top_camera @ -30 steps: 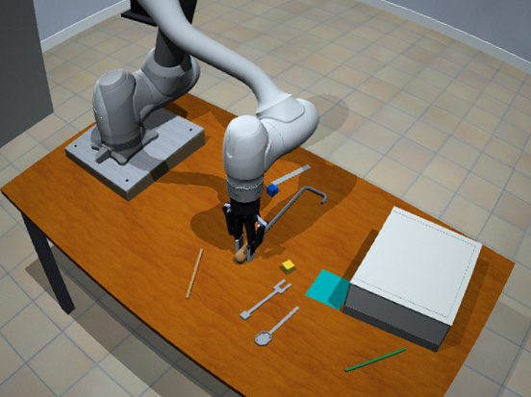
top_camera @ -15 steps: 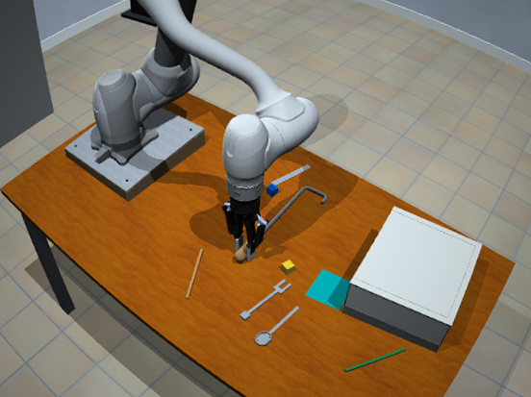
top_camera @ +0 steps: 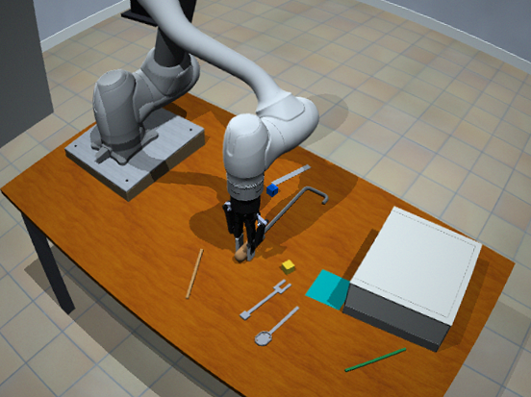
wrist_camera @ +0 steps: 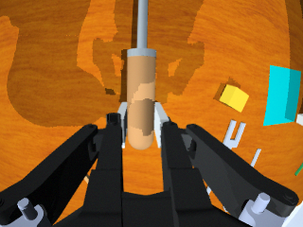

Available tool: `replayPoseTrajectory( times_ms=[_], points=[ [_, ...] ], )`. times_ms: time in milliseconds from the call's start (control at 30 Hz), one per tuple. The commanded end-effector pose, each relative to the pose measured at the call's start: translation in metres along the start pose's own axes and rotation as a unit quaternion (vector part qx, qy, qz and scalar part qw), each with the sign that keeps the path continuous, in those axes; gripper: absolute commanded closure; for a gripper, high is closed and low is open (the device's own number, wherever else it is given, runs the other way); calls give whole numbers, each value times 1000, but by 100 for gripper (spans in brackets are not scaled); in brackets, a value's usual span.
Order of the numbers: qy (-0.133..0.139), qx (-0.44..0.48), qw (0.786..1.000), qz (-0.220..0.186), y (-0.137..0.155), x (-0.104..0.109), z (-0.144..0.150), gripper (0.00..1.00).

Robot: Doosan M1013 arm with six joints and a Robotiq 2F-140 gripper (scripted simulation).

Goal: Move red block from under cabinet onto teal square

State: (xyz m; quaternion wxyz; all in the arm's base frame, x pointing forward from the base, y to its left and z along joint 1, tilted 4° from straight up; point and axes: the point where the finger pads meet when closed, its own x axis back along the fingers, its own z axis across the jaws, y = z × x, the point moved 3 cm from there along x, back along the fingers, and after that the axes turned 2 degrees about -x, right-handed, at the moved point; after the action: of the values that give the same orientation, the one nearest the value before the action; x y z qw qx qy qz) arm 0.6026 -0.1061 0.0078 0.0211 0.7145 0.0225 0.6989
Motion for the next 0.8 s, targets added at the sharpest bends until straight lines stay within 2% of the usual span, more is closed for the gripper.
replayPoseTrajectory(
  times_ms=[0,500,767],
  points=[
    [0,-4,1000,0,-1,0,0,100],
    [0,-61,998,0,-14,0,-4,100],
    [0,-126,992,0,-29,0,-9,100]
  ],
)
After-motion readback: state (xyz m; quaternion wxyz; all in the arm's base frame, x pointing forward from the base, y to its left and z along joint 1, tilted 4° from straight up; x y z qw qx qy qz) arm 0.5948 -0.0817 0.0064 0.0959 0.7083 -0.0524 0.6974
